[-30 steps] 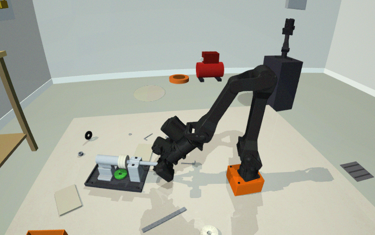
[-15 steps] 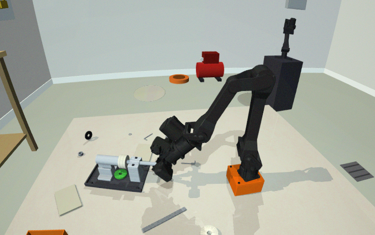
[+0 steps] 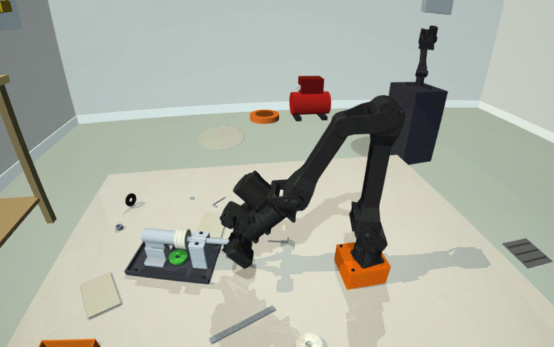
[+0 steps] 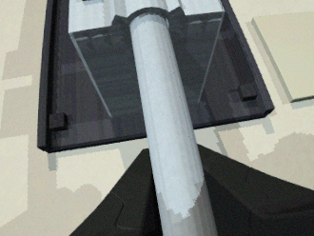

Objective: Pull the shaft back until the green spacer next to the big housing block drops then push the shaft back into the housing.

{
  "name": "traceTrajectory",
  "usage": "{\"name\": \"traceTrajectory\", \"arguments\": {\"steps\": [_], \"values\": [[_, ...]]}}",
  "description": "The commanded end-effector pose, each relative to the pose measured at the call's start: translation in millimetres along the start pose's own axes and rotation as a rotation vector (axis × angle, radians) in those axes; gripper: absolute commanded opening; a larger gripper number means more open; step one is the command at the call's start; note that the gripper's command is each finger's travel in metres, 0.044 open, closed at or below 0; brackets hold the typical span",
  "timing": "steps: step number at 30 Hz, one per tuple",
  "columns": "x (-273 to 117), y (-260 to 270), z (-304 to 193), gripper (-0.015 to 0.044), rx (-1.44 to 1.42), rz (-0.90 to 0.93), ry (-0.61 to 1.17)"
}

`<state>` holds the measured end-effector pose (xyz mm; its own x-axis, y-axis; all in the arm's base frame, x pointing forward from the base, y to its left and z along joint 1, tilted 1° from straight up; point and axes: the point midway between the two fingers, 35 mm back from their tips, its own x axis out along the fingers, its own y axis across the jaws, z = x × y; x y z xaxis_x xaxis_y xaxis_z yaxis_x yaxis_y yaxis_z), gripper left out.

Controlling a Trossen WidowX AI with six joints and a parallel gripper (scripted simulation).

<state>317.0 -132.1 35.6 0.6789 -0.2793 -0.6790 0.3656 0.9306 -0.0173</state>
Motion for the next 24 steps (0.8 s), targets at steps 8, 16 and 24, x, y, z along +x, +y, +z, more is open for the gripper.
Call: {"name": "traceTrajectory", "arguments": {"steps": [8, 16, 24], "values": [[2.7, -0.1, 5.7, 0.0, 0.0, -0.001, -0.007], [4.4, -0.1, 7.6, 0.0, 0.0, -0.001, -0.007], [6.2, -0.1, 9.4, 0.0, 0.0, -0.001, -0.008]]}}
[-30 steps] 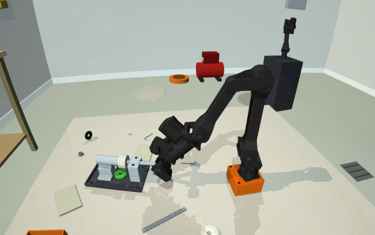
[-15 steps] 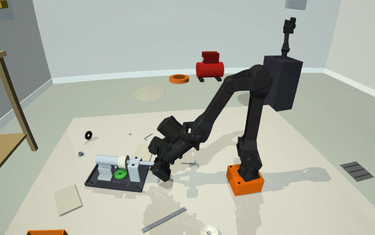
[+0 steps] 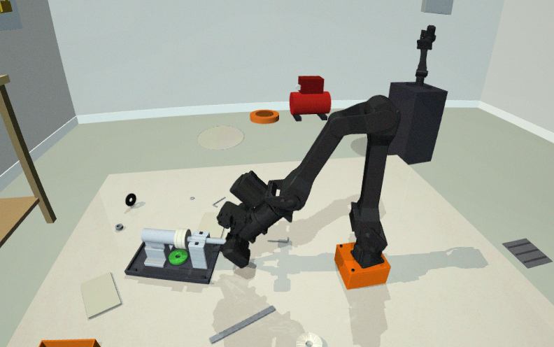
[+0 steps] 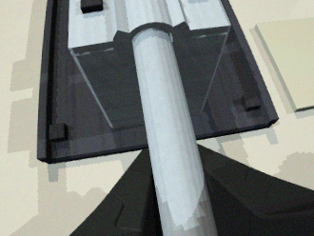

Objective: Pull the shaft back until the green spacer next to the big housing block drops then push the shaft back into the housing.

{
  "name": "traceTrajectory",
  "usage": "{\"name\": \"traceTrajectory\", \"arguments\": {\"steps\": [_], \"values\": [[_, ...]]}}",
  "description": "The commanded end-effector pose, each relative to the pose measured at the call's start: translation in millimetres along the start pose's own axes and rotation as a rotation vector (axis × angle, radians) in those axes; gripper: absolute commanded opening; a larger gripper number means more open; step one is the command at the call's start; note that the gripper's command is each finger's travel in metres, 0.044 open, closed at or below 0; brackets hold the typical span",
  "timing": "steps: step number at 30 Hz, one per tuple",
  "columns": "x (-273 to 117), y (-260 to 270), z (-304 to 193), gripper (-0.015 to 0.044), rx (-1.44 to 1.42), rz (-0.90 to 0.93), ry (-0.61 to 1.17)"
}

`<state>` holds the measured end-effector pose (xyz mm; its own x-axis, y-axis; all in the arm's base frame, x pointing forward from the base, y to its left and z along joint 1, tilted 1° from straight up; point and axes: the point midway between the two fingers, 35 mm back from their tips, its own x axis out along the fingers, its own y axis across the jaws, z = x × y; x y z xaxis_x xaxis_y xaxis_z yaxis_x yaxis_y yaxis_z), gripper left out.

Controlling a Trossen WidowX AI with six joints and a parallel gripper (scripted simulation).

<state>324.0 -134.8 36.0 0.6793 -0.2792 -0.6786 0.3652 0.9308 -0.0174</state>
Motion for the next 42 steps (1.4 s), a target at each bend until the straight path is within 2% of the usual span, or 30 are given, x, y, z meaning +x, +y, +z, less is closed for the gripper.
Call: {"name": "traceTrajectory", "arguments": {"steps": [1, 42], "values": [[1.2, -0.1, 4.2, 0.0, 0.001, -0.001, -0.007], [10.0, -0.2, 13.7, 0.0, 0.001, -0.001, -0.008]]}}
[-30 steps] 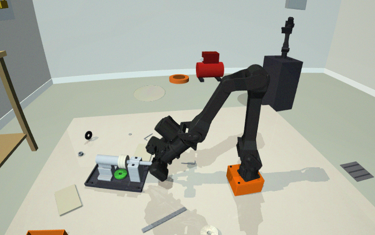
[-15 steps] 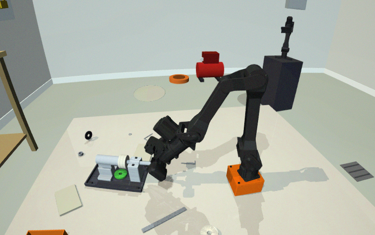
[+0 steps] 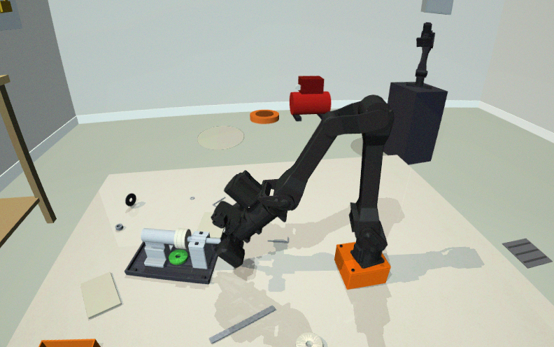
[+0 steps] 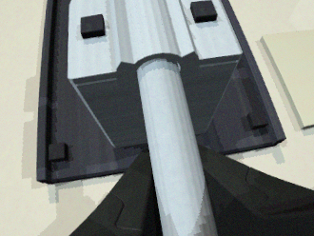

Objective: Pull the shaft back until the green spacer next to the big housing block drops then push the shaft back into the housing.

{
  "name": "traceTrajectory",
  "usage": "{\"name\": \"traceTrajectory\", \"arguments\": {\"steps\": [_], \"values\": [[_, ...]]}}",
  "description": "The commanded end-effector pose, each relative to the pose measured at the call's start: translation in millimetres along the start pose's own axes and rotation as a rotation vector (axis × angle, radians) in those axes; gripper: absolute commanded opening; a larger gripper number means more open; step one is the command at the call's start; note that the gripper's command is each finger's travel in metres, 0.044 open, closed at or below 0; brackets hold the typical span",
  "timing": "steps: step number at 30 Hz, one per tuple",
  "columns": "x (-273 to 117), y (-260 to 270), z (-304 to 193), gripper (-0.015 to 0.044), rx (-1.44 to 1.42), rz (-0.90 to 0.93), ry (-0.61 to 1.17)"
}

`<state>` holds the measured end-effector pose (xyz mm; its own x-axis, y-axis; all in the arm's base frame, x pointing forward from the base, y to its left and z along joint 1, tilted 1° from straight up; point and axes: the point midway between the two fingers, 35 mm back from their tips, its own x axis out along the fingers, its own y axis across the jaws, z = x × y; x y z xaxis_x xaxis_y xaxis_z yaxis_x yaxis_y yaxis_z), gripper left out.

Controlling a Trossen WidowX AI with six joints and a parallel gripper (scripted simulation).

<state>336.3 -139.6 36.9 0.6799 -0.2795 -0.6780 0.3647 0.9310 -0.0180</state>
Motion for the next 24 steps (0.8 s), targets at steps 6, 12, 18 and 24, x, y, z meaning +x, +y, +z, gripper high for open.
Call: {"name": "traceTrajectory", "arguments": {"steps": [6, 12, 18, 24], "values": [[2.2, -0.1, 5.5, 0.0, 0.001, -0.001, -0.008], [3.5, -0.1, 6.9, 0.0, 0.001, -0.001, -0.008], [4.8, -0.1, 8.3, 0.0, 0.001, -0.001, -0.008], [6.1, -0.1, 9.7, 0.0, 0.001, -0.001, -0.008]]}}
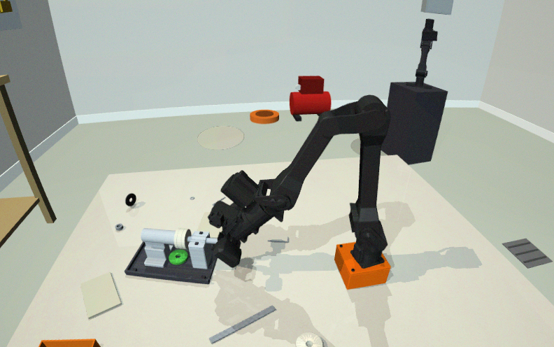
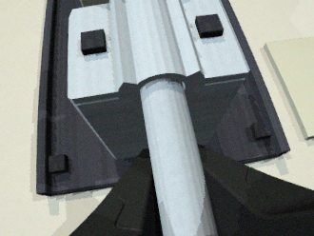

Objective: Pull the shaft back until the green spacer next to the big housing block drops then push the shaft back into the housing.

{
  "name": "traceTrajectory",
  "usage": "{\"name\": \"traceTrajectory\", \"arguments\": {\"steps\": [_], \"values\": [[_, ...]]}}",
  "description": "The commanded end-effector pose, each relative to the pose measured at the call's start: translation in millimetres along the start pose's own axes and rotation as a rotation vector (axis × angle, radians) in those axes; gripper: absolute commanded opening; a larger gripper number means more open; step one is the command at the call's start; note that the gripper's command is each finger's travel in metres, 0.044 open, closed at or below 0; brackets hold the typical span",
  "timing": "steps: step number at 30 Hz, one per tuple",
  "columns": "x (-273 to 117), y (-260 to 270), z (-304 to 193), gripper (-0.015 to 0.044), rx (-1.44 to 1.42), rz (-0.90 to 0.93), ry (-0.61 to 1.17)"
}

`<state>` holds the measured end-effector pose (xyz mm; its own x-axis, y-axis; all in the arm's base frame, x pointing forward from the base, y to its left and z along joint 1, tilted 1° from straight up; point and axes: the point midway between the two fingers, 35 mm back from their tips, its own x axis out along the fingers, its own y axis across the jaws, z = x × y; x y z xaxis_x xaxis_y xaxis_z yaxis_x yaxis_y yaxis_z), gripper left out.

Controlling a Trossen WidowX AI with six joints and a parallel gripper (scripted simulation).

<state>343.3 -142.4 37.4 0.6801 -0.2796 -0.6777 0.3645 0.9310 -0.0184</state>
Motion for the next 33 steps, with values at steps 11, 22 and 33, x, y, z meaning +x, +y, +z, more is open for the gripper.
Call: {"name": "traceTrajectory", "arguments": {"steps": [11, 22, 33], "values": [[3.2, -0.1, 6.6, 0.0, 0.002, -0.001, -0.008], [5.2, -0.1, 8.9, 0.0, 0.002, -0.001, -0.008], [4.5, 0.0, 4.2, 0.0079, 0.0, 0.0, 0.003]]}}
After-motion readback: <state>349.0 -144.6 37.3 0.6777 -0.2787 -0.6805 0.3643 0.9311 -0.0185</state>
